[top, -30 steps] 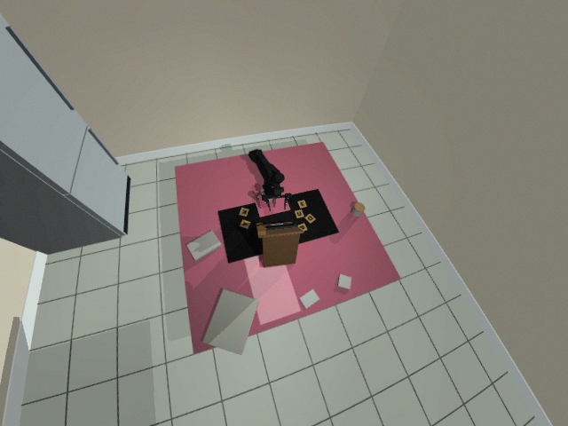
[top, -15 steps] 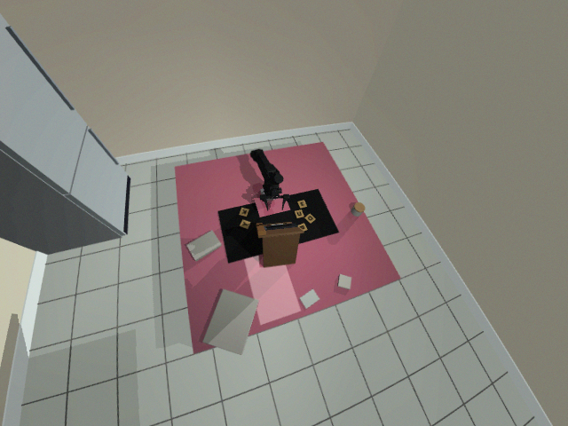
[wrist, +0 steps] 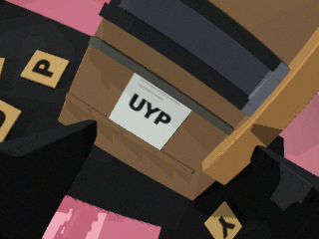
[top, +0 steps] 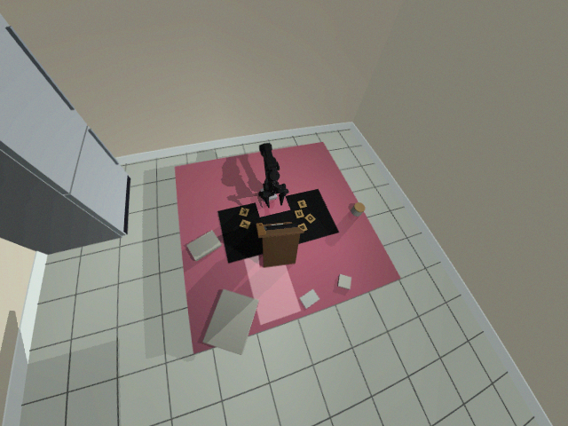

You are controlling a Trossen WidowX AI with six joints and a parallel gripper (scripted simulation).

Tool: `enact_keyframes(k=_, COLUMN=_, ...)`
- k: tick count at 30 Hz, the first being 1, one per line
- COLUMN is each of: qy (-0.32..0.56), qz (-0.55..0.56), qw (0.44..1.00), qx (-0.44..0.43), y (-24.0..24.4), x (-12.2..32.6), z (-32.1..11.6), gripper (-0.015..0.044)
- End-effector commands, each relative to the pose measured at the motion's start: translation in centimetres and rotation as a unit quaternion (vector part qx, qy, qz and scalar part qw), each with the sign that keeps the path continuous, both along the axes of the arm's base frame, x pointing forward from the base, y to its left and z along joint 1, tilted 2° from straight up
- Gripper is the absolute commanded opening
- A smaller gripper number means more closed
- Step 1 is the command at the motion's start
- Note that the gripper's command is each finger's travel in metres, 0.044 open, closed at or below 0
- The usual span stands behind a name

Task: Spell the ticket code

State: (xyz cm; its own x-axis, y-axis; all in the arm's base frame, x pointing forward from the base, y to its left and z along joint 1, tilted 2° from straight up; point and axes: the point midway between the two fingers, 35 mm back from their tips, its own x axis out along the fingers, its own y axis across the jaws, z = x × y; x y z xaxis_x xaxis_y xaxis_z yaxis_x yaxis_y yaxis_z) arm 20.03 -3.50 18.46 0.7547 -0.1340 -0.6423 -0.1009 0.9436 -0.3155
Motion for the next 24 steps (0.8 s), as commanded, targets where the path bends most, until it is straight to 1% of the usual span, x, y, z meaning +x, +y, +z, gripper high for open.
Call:
enact_keyframes(k=1, qy=0.067, qz=0.272, qw=0.952, qx=-0.125, y=-1.2, x=1.4, z=6.1, gripper=0.044)
enact_keyframes(k=8, qy=0.044, qz=0.362, qw=0.916, qx=-0.17, y=-2.2, x=2.1, z=8.6, gripper=0.044)
enact_keyframes(k=15, qy=0.007, qz=0.429, qw=0.876, qx=-0.218, y=-3.4, x=2.6, z=11.0, gripper=0.044)
enact_keyframes(k=24, qy=0.004, qz=0.433, qw=0.874, qx=-0.221, y=-3.5, x=2.7, z=11.2, gripper=0.044)
